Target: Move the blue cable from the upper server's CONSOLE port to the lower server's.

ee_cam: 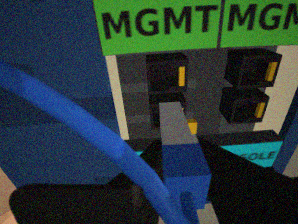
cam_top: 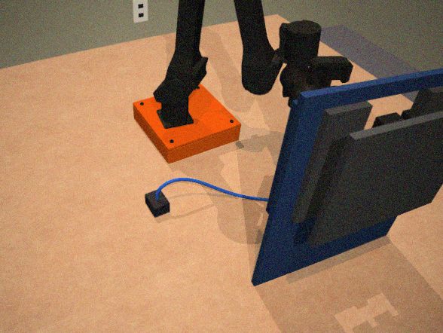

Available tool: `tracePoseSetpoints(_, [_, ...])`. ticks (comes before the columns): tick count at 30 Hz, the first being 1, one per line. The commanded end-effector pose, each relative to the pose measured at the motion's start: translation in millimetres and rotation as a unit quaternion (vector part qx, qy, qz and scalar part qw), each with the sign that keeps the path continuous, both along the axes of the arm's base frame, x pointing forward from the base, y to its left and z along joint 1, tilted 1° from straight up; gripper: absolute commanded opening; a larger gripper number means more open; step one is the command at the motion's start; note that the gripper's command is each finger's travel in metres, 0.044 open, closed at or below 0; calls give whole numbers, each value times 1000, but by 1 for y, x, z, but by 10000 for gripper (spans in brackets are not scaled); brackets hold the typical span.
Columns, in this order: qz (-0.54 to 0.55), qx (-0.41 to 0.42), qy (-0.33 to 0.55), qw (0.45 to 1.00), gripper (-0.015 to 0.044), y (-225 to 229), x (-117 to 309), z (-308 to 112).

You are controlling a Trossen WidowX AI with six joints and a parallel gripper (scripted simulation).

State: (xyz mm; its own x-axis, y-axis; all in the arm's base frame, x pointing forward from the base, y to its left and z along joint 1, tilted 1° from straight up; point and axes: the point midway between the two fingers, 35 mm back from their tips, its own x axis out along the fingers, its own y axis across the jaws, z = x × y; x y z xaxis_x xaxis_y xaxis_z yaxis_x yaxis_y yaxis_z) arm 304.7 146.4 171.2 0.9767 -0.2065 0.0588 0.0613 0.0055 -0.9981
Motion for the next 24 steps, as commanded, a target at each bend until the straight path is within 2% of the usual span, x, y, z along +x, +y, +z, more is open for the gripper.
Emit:
tracePoseSetpoints(1, [2,-2,0,1000,0,0,3,-1])
tracePoseSetpoints(24, [2,-1,-1,1000,0,-3,14,-1])
